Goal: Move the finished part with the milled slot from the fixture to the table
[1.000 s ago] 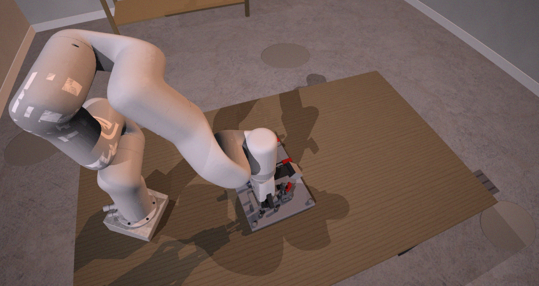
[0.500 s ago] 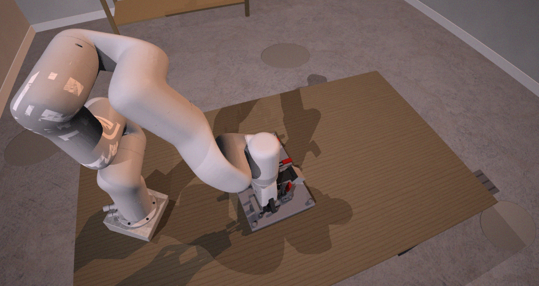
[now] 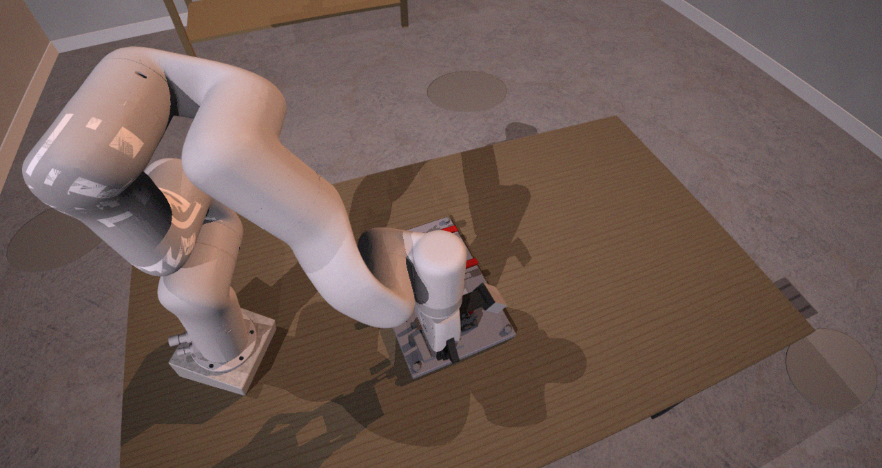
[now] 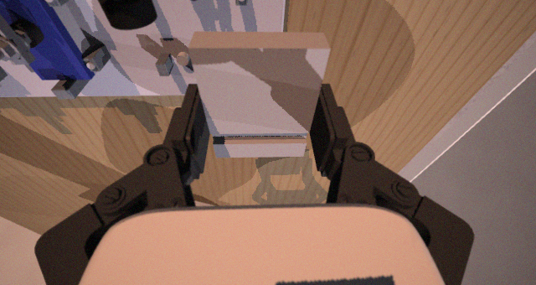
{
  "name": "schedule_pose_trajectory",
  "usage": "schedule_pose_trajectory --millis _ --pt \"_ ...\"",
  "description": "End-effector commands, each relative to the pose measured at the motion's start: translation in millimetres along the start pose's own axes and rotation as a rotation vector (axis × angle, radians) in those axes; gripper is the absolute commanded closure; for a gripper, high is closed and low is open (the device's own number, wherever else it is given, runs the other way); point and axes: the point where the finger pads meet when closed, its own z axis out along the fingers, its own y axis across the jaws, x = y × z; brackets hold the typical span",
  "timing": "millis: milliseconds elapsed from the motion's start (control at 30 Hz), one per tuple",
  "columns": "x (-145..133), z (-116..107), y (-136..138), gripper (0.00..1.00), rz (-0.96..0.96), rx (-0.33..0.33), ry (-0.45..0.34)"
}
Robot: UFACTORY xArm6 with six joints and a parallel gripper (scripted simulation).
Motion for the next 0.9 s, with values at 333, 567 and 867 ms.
schedule_pose_trajectory --millis 333,567,867 --pt "1.5 -1.1 31.7 1.0 0.0 0.0 0.004" --pt "1.6 -1.2 48.7 1.0 0.0 0.0 0.004" --pt "1.6 -1.2 62.9 1.0 0.0 0.0 0.004"
